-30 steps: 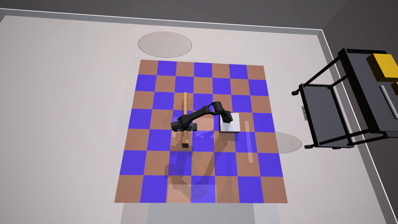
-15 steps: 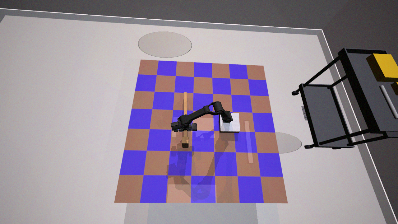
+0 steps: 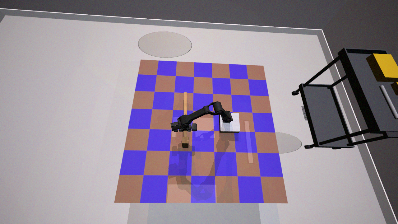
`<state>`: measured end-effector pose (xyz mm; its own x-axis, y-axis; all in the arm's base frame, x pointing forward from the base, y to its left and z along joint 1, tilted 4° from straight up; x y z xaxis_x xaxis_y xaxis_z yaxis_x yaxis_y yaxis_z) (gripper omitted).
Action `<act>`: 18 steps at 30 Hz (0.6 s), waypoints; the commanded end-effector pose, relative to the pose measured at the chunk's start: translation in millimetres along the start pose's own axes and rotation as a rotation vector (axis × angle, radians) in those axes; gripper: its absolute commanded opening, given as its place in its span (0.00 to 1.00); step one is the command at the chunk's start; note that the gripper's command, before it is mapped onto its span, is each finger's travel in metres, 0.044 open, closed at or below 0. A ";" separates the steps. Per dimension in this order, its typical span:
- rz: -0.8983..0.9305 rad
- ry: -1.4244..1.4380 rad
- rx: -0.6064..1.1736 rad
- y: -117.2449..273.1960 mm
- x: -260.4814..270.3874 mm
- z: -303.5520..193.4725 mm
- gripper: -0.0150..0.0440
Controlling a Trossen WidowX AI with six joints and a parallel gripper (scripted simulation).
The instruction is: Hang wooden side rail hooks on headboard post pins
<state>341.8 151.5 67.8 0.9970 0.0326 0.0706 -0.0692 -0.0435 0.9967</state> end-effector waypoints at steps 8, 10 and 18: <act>0.010 0.000 0.010 0.9 1.9 -1.9 0.25; 0.010 0.000 0.010 0.5 1.9 -1.9 0.25; 0.010 0.000 0.010 -0.8 1.9 -1.9 0.25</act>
<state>343.1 152.0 65.8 0.9968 0.0299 0.0741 -0.0728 -0.0436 0.9964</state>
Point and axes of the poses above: the point midway between the two fingers, 35 mm back from their tips, its own y axis back along the fingers, its own x axis across the jaws, z = x × y, the point moved 1 cm from there along y, back along the fingers, and after that the axes turned 8 degrees about -y, right-handed, at the moved point
